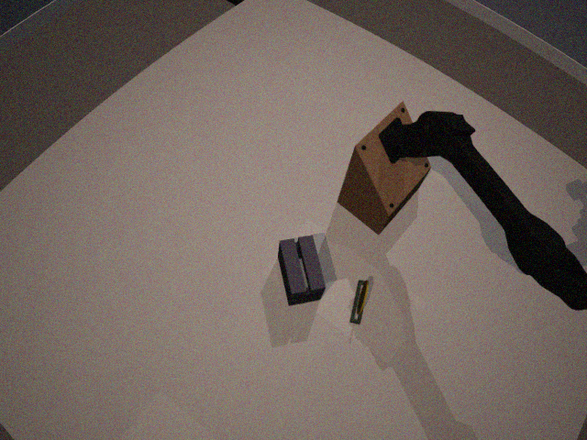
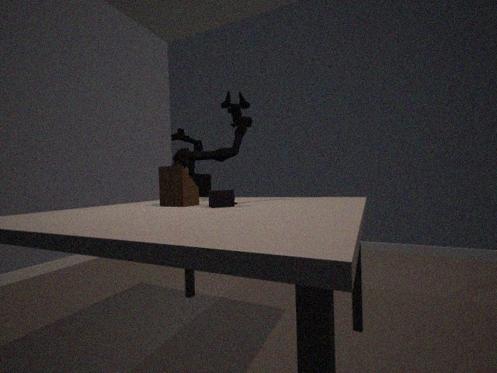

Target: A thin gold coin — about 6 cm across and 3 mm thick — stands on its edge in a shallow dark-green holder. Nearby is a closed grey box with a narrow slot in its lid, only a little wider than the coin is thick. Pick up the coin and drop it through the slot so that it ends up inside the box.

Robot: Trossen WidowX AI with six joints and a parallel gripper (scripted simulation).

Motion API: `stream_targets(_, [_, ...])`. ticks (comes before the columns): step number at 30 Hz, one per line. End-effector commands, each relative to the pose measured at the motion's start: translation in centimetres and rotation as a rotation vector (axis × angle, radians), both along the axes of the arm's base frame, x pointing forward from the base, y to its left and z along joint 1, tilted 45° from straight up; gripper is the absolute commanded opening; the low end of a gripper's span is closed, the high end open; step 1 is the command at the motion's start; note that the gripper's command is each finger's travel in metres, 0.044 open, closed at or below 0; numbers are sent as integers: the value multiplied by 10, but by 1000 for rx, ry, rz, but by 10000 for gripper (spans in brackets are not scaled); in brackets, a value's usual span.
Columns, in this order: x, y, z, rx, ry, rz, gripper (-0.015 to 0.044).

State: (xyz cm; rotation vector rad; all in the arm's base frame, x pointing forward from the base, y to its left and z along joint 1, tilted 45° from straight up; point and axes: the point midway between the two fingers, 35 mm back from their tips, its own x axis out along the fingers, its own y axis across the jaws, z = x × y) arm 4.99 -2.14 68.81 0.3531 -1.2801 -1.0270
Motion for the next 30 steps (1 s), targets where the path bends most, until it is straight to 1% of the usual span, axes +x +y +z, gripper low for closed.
stream_targets(1, [-1, -2, -1, 7, 2, 3, 374])
stream_targets(5, [-18, -48, -19, 143, 52, 80, 269])
stream_targets(9, [-19, -102, -50, 294, 144, 191, 164])
stream_targets(14, [3, -160, -97, 455, 301, 355, 161])
stream_targets(20, [58, -205, -165, 595, 539, 585, 161])
stream_targets(25, [114, -213, -229, 660, 768, 796, 161])
stream_targets(30, [170, -196, -295, 673, 1012, 1024, 161])
